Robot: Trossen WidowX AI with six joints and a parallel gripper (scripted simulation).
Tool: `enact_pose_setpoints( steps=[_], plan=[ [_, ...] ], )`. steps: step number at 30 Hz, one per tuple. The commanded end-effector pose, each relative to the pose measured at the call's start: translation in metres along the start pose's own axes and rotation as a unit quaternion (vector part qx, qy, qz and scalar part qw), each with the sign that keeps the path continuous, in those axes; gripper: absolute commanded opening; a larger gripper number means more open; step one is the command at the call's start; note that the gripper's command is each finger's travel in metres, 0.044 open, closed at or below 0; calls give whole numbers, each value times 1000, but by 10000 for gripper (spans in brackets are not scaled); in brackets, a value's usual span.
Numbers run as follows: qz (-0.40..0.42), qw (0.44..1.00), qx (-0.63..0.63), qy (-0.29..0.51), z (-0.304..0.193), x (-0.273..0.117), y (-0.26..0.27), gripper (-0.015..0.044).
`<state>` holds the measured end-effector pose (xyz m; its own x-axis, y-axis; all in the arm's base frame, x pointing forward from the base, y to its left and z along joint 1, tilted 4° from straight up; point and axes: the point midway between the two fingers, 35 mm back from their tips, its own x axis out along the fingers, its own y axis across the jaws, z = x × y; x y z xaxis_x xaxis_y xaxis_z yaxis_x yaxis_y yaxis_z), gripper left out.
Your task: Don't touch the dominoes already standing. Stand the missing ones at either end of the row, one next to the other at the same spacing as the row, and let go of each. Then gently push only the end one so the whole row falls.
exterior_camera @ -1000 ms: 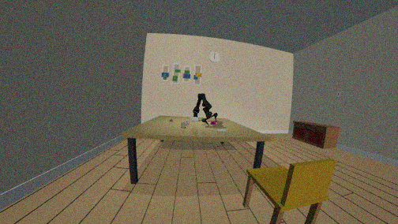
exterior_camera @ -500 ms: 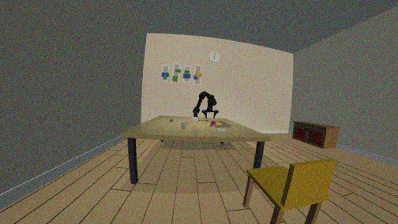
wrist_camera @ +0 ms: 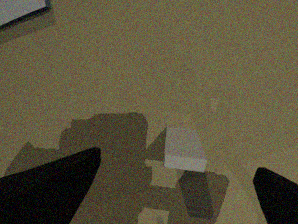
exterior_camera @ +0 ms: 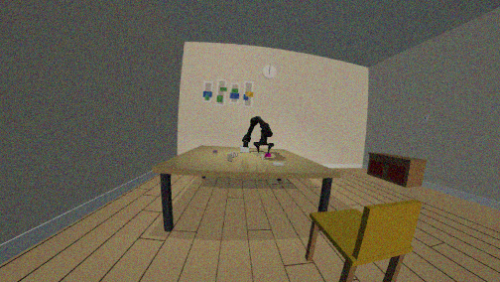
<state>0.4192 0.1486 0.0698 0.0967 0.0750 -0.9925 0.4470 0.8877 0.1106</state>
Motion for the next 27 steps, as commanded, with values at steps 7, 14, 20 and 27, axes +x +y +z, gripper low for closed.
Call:
enact_pose_setpoints(
  steps=[7,14,20,27],
  plan=[
    [-8,1000,3,4,-2,24,-4,440],
    [-8,1000,3,4,-3,33,-5,440],
    [-8,1000,3,4,-3,33,-5,335],
    [-8,1000,3,4,-3,33,-5,151]
  ],
)
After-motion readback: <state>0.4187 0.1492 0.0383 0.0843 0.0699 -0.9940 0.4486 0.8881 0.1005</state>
